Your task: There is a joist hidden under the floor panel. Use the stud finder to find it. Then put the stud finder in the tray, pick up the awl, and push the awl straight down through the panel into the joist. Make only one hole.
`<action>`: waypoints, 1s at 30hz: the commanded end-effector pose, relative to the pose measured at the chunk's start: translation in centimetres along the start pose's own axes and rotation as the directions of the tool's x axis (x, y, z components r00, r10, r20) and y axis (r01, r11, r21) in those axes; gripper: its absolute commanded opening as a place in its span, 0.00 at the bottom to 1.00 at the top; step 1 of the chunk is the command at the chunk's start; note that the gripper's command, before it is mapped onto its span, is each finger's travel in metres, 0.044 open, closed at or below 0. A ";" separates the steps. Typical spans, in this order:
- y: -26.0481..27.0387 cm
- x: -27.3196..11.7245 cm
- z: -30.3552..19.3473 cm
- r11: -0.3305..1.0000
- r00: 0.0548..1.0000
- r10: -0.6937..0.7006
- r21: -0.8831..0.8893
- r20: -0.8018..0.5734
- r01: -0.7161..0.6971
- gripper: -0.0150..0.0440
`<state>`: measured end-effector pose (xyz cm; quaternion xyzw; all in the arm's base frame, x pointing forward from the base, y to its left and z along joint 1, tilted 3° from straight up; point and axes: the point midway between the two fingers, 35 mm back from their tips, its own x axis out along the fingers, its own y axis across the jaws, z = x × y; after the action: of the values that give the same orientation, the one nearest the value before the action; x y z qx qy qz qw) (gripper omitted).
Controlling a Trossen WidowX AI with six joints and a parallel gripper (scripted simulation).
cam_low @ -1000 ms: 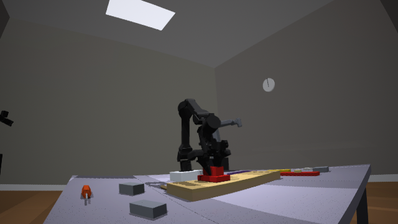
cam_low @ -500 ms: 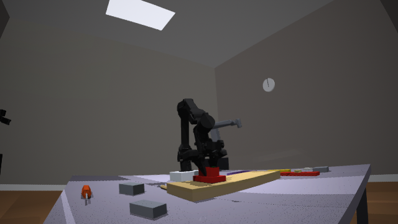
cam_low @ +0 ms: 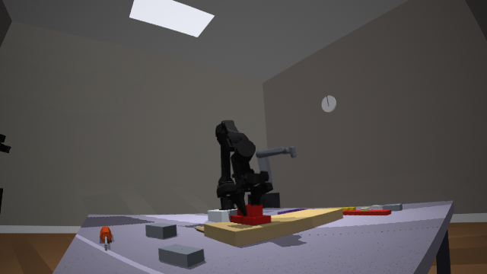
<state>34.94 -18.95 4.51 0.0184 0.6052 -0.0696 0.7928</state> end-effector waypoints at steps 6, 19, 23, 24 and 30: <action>-1.5 0.1 0.1 1.000 1.000 -0.002 -0.002 -0.001 0.002 0.25; -3.5 0.0 0.1 1.000 1.000 -0.004 -0.003 -0.001 0.004 0.25; -4.1 0.0 0.1 1.000 1.000 -0.005 -0.003 -0.001 0.005 0.25; -4.2 0.0 0.1 1.000 1.000 -0.005 -0.003 -0.001 0.005 0.25; -5.2 0.0 0.1 1.000 1.000 -0.006 -0.003 -0.001 0.006 0.25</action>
<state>34.34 -23.50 4.83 0.0166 0.6055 -0.0711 0.7925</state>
